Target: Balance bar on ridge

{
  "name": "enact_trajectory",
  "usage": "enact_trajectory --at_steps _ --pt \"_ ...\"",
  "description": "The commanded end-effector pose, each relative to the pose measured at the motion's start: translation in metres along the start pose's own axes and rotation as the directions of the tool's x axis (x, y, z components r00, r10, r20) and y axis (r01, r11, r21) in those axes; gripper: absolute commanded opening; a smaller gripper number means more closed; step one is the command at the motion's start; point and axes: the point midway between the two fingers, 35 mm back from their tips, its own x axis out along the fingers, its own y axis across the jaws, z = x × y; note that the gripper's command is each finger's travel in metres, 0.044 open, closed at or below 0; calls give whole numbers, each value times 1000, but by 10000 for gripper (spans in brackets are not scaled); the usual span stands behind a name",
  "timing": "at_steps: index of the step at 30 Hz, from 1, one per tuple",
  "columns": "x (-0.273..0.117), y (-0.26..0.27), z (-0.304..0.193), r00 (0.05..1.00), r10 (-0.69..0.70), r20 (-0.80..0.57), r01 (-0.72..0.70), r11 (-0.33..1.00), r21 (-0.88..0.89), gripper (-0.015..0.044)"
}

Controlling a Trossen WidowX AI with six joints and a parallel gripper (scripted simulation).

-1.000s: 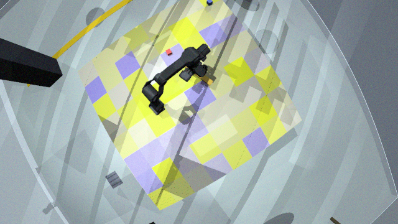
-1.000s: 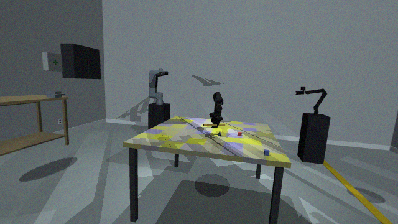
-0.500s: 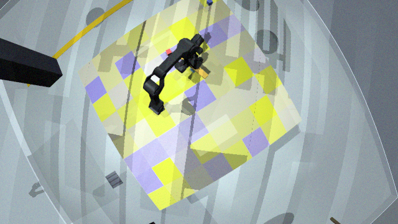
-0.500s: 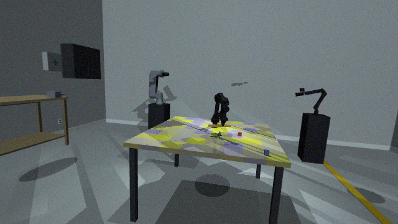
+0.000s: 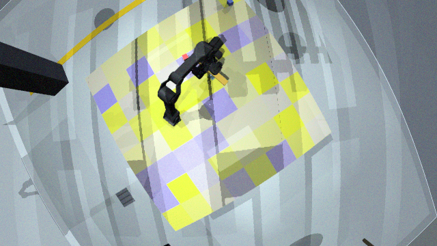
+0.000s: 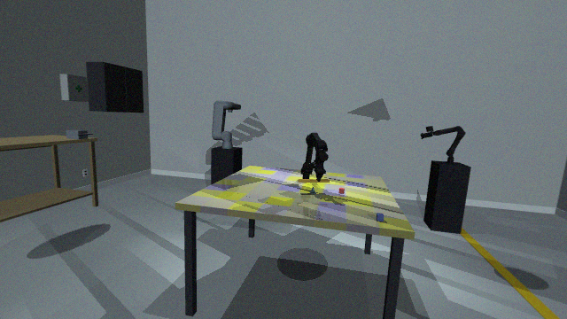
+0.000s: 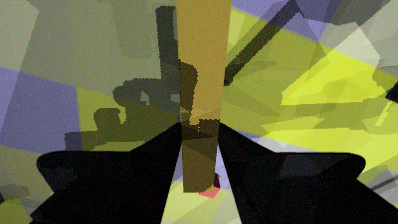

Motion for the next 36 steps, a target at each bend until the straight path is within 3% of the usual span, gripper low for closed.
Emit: enact_trajectory --at_steps 1,15,36 --pt "9 -1 0 1000 -5 3 5 1000 4 0" --pt "31 -2 1 1000 -5 3 5 1000 4 0" --pt "30 -2 1 1000 -5 3 5 1000 4 0"
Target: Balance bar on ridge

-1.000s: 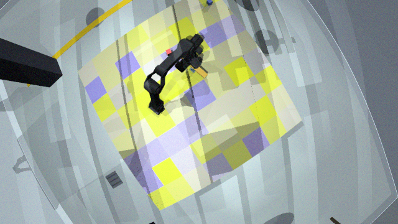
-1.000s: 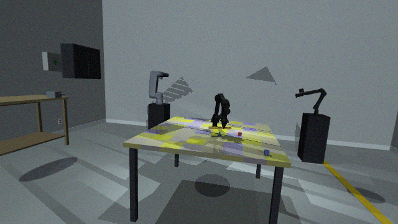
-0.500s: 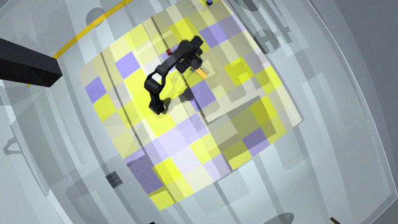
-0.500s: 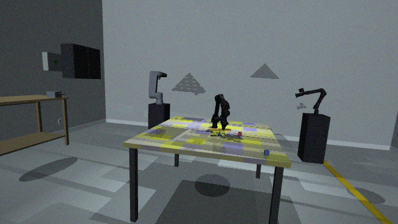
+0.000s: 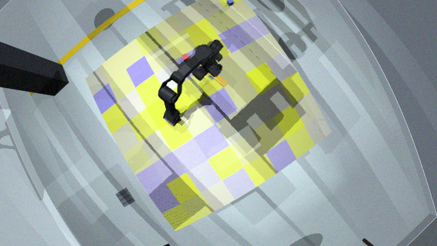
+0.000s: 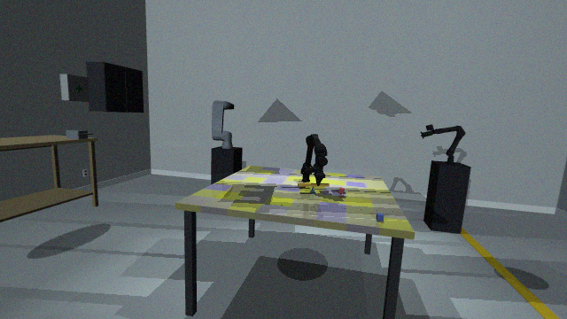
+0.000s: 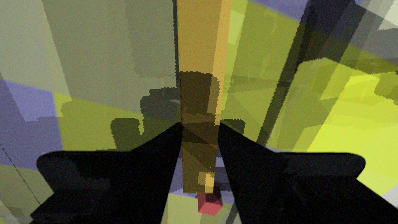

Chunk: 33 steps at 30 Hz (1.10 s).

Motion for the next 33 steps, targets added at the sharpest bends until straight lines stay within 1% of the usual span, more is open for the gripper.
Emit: enact_trajectory --at_steps 1,33 --pt "0 0 0 1000 0 2 0 1000 1 0" --pt "3 0 1 1000 0 2 0 1000 1 0"
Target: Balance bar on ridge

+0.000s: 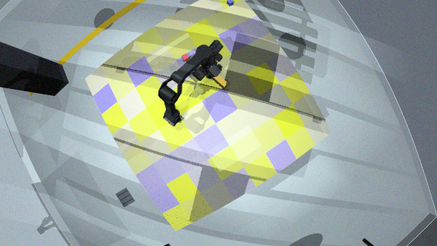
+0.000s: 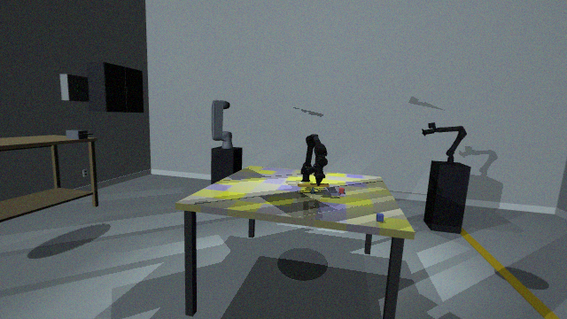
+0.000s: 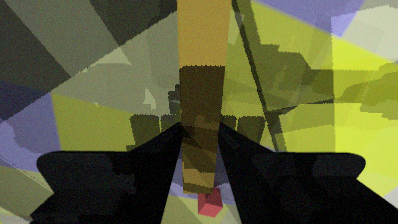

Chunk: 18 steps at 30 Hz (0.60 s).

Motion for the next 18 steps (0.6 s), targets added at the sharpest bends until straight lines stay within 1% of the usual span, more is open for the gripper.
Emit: enact_trajectory --at_steps 1,18 --pt "1 0 0 1000 0 2 0 1000 1 0" --pt "2 0 1 1000 0 2 0 1000 1 0"
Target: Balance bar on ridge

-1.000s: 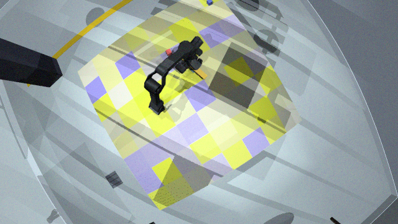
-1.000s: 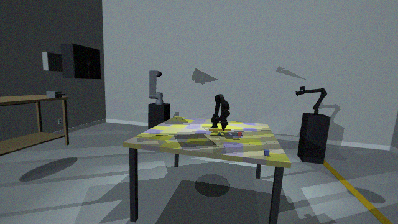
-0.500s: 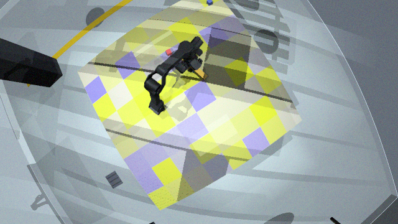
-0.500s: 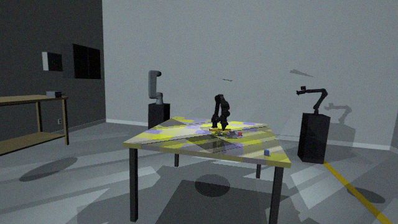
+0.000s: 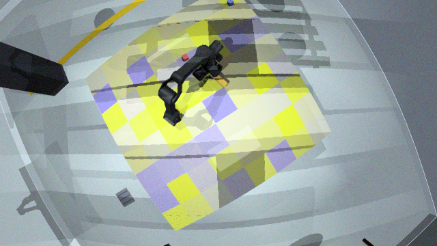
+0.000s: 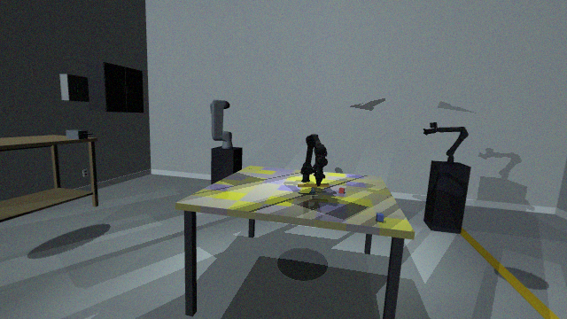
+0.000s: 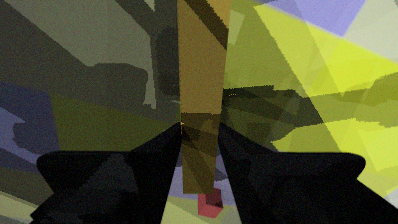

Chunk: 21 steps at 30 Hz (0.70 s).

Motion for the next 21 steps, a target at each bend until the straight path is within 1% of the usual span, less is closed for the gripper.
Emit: enact_trajectory --at_steps 1,21 --pt "1 0 0 1000 1 2 -1 1000 1 0" --pt "2 0 1 1000 1 2 -1 1000 1 0"
